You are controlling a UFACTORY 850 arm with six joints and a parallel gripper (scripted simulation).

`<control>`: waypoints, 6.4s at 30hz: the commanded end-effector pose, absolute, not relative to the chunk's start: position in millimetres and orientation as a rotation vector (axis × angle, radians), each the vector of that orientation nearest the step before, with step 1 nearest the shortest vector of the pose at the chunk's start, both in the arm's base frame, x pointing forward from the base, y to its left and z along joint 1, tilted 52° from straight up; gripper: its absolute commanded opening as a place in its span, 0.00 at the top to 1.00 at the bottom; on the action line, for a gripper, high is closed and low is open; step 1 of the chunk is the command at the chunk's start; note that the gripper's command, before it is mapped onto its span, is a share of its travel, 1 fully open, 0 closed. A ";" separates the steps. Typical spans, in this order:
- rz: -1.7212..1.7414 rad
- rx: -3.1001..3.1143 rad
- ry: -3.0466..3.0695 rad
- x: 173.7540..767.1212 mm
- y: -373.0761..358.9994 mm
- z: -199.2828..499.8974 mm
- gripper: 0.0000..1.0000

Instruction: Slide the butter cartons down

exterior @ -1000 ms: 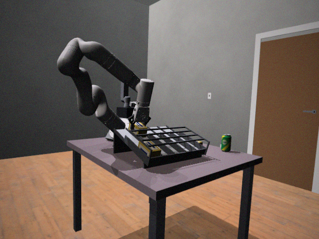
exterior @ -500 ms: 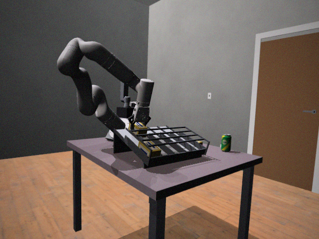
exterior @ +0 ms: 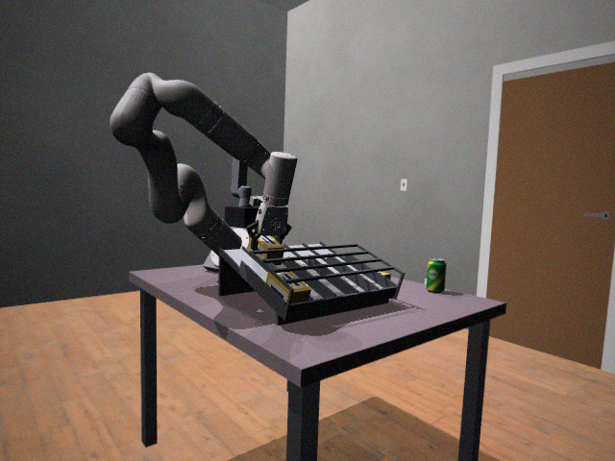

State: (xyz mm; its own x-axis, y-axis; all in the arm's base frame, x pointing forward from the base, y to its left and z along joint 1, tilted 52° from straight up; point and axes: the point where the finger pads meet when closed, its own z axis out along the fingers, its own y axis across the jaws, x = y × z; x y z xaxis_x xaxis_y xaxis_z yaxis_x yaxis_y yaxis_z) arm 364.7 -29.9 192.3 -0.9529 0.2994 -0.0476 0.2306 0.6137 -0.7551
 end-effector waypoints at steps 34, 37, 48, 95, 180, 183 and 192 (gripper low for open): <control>1.267 -0.452 -2.748 365.2 -29.5 192.6 0.00; 1.267 -0.452 -2.748 365.2 -29.5 192.6 0.00; 1.267 -0.452 -2.748 370.6 -8.7 210.6 0.00; 1.267 -0.452 -2.748 370.5 -8.8 210.5 0.00; 1.439 -0.283 -2.986 361.2 69.3 272.5 1.00; 1.439 -0.283 -2.986 361.2 69.3 272.5 1.00; 1.438 -0.284 -2.984 389.2 113.4 226.0 1.00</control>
